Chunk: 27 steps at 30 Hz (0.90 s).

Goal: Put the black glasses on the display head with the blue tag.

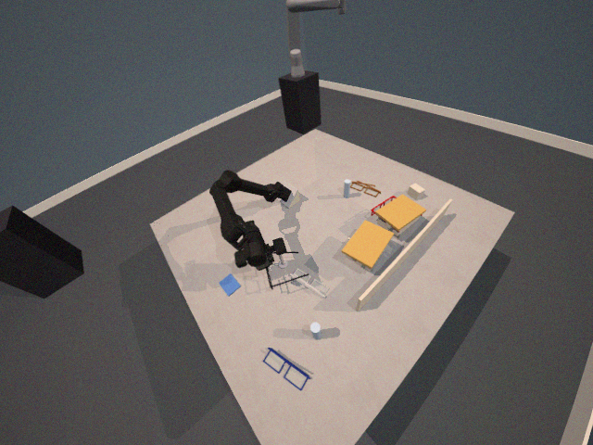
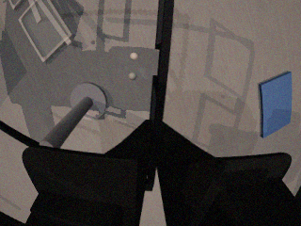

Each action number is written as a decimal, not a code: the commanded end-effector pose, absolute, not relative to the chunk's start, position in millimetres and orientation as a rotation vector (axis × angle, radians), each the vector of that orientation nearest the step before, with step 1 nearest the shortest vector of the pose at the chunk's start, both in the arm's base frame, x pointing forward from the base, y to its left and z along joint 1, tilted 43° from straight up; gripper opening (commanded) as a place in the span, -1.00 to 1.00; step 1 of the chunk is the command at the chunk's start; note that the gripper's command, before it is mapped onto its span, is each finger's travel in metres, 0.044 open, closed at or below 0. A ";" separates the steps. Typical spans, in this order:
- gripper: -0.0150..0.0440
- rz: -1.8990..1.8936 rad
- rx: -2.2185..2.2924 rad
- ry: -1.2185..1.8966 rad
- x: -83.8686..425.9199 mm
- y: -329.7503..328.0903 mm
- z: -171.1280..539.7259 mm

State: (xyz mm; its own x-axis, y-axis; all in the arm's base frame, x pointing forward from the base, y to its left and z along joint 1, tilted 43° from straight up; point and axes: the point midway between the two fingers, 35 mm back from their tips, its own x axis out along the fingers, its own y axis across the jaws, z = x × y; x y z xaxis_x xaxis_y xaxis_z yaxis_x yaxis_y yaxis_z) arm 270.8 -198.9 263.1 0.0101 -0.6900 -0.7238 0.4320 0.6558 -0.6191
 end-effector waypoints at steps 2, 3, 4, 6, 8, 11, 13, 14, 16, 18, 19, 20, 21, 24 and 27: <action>-0.49 -0.886 -0.248 1.286 273.0 -200.0 265.6; -0.49 -0.886 -0.248 1.286 273.3 -200.2 265.8; -0.49 -0.886 -0.248 1.286 273.6 -200.4 266.0; -0.49 -0.886 -0.248 1.286 274.2 -200.9 266.5; -0.49 -0.886 -0.248 1.286 274.8 -201.4 267.0; -0.49 -0.886 -0.248 1.286 275.7 -202.0 267.6; -0.49 -0.886 -0.248 1.286 276.3 -202.5 268.1; -0.49 -0.886 -0.248 1.286 276.6 -202.7 268.3; -0.49 -0.886 -0.248 1.286 277.2 -203.1 268.7; -0.49 -0.886 -0.248 1.286 277.8 -203.5 269.2; -0.49 -0.886 -0.248 1.286 278.1 -203.7 269.4; -0.49 -0.886 -0.248 1.286 278.4 -203.9 269.6; -0.49 -0.886 -0.248 1.285 278.7 -204.1 269.8; -0.49 -0.886 -0.248 1.285 279.6 -204.7 270.4; -0.49 -0.886 -0.248 1.285 280.5 -205.3 271.0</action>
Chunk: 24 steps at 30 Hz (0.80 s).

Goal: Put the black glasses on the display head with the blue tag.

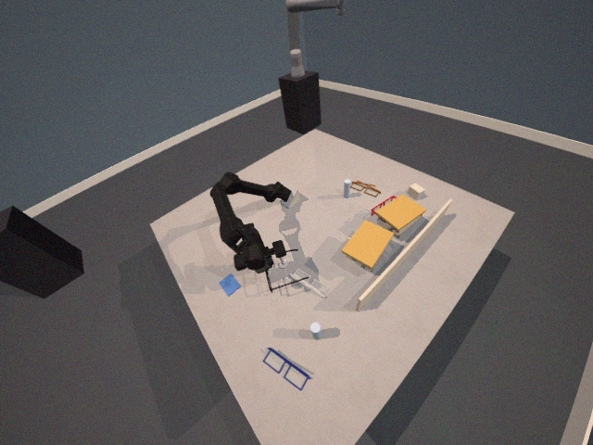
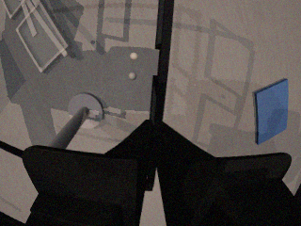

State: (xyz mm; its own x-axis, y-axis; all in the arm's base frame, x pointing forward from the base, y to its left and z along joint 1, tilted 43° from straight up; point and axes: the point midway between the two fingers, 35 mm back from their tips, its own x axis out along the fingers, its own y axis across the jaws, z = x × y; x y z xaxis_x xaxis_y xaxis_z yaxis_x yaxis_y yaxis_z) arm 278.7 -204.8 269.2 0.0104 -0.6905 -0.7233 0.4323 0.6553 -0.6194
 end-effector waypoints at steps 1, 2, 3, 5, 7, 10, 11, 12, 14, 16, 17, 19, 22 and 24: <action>-0.49 -0.886 -0.248 1.285 280.8 -205.5 271.2; -0.49 -0.886 -0.248 1.285 281.1 -205.7 271.4; -0.49 -0.886 -0.248 1.285 281.4 -205.9 271.6; -0.49 -0.886 -0.248 1.285 282.1 -206.3 272.0; -0.49 -0.886 -0.248 1.285 282.7 -206.6 272.3; -0.49 -0.886 -0.248 1.285 283.6 -207.2 272.9; -0.49 -0.886 -0.248 1.285 283.9 -207.4 273.1; -0.49 -0.886 -0.248 1.285 284.2 -207.6 273.3; -0.49 -0.886 -0.248 1.285 284.9 -207.9 273.6; -0.49 -0.886 -0.248 1.285 285.5 -208.3 274.0; -0.49 -0.886 -0.248 1.285 285.9 -208.5 274.2; -0.49 -0.886 -0.248 1.285 286.5 -208.8 274.5; -0.49 -0.886 -0.248 1.285 287.5 -209.3 275.0; -0.49 -0.886 -0.248 1.285 287.3 -209.3 275.0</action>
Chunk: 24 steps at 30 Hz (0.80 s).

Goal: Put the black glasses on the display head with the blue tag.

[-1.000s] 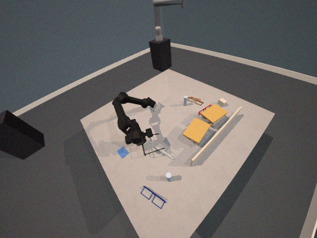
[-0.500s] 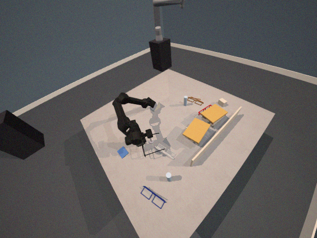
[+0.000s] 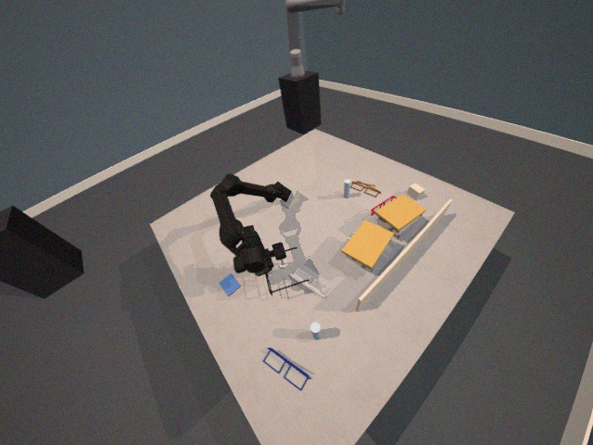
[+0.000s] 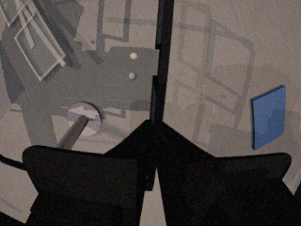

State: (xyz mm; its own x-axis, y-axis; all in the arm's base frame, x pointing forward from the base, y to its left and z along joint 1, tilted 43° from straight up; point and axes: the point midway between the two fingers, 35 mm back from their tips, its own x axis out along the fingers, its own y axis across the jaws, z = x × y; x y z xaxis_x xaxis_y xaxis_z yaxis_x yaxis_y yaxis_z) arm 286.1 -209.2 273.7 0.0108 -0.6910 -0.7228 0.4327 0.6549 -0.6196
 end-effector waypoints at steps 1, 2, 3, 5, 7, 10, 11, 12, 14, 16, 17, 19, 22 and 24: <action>-0.49 -0.886 -0.248 1.285 287.2 -209.2 274.9; -0.49 -0.886 -0.248 1.285 286.9 -209.3 274.9; -0.49 -0.886 -0.248 1.285 286.9 -209.3 275.0; -0.49 -0.886 -0.248 1.285 287.1 -209.4 275.0; -0.49 -0.886 -0.248 1.285 287.3 -209.5 275.1; -0.49 -0.886 -0.248 1.285 287.3 -209.5 275.1; -0.49 -0.886 -0.248 1.285 287.3 -209.5 275.1; -0.49 -0.886 -0.248 1.285 287.3 -209.5 275.1; -0.49 -0.886 -0.248 1.285 287.2 -209.5 275.1; -0.49 -0.886 -0.248 1.285 286.9 -209.4 275.0; -0.49 -0.886 -0.248 1.285 286.7 -209.3 274.9; -0.49 -0.886 -0.248 1.285 286.0 -209.1 274.7; -0.49 -0.886 -0.248 1.285 284.9 -208.7 274.3; -0.49 -0.886 -0.248 1.285 284.1 -208.4 274.1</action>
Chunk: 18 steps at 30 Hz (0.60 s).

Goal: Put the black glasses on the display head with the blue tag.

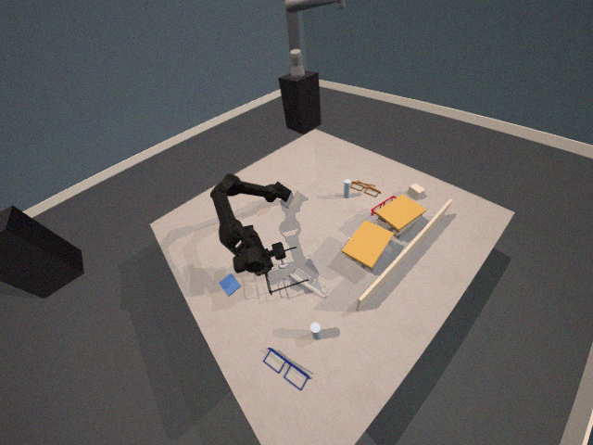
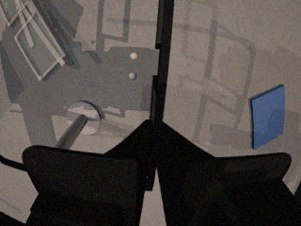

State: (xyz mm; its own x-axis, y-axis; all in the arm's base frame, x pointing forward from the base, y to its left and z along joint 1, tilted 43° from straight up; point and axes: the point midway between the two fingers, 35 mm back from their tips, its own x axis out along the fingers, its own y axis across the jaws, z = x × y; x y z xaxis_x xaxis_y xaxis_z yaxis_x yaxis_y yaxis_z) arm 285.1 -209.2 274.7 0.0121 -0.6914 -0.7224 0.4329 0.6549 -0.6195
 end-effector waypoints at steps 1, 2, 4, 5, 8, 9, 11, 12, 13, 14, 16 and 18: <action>-0.49 -0.886 -0.248 1.285 283.7 -208.3 273.9; -0.49 -0.886 -0.248 1.285 283.3 -208.2 273.8; -0.49 -0.886 -0.248 1.285 282.6 -207.9 273.6; -0.49 -0.886 -0.248 1.285 282.2 -207.8 273.4; -0.49 -0.883 -0.252 1.285 282.1 -203.8 277.1; -0.49 -0.881 -0.255 1.285 282.0 -201.3 279.4; -0.49 -0.876 -0.261 1.286 281.5 -194.7 285.4; -0.49 -0.872 -0.265 1.286 281.0 -190.8 289.1; -0.49 -0.869 -0.270 1.286 280.4 -186.7 292.9; -0.49 -0.866 -0.274 1.286 279.7 -182.6 296.7; -0.49 -0.859 -0.284 1.286 278.0 -174.5 304.3; -0.49 -0.854 -0.292 1.285 276.0 -167.3 311.0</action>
